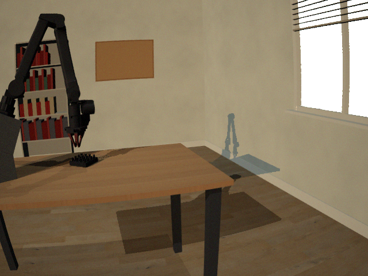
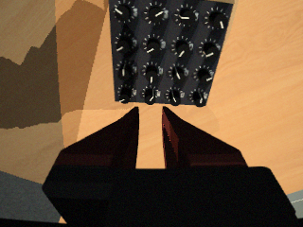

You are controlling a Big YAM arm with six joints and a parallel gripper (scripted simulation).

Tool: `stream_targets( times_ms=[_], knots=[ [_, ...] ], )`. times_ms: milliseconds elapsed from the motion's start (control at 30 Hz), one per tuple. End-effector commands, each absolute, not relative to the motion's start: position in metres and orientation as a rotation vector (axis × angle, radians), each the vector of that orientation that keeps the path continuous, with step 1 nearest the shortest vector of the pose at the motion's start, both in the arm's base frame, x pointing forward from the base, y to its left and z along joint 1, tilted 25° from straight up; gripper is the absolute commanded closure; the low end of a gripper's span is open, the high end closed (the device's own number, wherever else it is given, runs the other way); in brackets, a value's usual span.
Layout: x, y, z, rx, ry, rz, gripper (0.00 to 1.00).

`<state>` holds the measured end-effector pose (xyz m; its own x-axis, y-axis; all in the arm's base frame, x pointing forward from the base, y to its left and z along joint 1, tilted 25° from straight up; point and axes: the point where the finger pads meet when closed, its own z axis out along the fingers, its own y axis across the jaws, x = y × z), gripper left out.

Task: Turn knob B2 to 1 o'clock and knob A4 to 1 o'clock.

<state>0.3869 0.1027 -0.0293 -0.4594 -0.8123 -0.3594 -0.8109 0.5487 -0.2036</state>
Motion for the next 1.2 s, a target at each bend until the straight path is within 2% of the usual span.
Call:
stream_targets(
  times_ms=[0, 167, 1167],
  knots=[
    [0.403, 0.116, -0.014, -1.288, 2.334, 0.005, 0.82],
    [0.389, 0.113, -0.025, -1.301, 2.364, 0.013, 0.82],
    [0.396, 0.109, -0.022, -1.282, 2.364, 0.006, 0.82]
  ],
)
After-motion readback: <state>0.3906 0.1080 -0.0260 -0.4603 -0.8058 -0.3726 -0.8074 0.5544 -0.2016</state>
